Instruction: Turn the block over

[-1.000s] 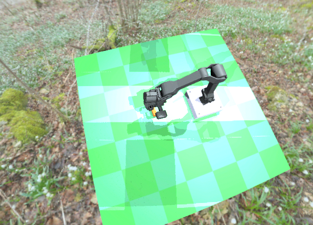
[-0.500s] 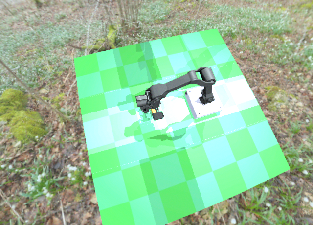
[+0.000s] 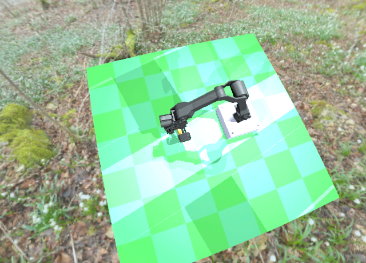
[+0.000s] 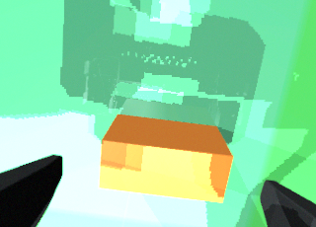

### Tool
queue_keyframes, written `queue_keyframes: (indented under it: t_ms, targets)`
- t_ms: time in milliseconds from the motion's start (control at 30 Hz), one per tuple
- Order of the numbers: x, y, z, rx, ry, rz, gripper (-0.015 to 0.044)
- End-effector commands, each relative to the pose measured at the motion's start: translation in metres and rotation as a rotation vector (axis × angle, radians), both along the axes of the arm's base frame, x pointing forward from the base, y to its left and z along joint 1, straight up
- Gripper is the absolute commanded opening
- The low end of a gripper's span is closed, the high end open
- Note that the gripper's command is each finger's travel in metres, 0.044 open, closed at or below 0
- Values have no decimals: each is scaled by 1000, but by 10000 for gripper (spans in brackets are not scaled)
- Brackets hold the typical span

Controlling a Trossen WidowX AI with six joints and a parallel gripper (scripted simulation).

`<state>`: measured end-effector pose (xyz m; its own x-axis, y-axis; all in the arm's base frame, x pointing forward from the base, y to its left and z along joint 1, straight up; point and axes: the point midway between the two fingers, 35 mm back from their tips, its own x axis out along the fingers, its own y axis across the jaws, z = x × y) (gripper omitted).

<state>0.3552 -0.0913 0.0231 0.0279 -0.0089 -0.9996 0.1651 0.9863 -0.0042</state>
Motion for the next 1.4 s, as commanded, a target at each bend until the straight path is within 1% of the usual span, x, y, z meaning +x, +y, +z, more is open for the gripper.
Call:
queue_keyframes:
  t_ms: [0, 400, 567, 1300, 1367]
  targets:
    - [-1, 0, -7, -3, 4, -3, 440]
    - [-1, -1, -24, -3, 4, -3, 440]
    - [-1, -1, -24, -3, 4, -3, 309]
    - [-1, -1, -24, -3, 4, -3, 162]
    - [-1, 0, -19, -3, 4, -3, 110]
